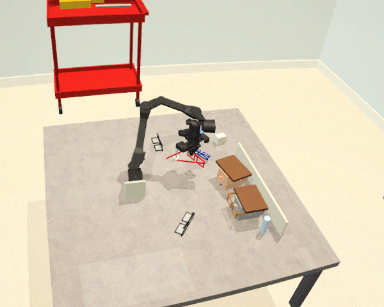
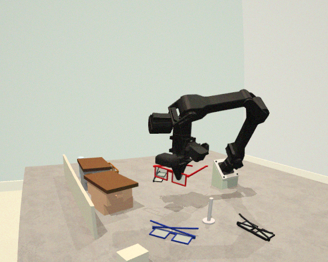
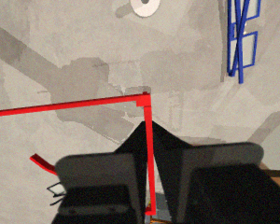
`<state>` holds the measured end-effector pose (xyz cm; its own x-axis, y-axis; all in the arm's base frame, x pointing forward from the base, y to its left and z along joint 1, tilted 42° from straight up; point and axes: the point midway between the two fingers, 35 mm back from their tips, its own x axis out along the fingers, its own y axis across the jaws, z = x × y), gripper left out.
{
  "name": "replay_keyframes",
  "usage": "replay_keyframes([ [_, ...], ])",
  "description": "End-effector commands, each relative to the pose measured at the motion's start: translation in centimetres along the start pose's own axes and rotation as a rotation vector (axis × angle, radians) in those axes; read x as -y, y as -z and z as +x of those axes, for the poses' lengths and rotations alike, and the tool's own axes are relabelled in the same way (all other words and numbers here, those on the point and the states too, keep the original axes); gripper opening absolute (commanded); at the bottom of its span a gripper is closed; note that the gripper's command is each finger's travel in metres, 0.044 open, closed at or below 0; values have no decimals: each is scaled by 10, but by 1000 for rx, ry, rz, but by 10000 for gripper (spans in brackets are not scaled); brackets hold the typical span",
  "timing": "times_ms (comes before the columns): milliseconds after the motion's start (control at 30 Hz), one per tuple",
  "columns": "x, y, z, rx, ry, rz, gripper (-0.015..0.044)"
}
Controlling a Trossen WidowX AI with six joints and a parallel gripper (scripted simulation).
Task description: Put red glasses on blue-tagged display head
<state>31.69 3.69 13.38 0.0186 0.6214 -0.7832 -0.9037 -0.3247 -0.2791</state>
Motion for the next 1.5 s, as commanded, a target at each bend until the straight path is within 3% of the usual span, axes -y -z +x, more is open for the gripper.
replay_keyframes([
  [0,16,-26,-4,-4,11,-5,0],
  [700,50,-180,-16,59,39,-11,0],
  [967,51,-181,-12,60,39,-11,0],
  [1467,52,-185,43,63,41,-12,0],
])
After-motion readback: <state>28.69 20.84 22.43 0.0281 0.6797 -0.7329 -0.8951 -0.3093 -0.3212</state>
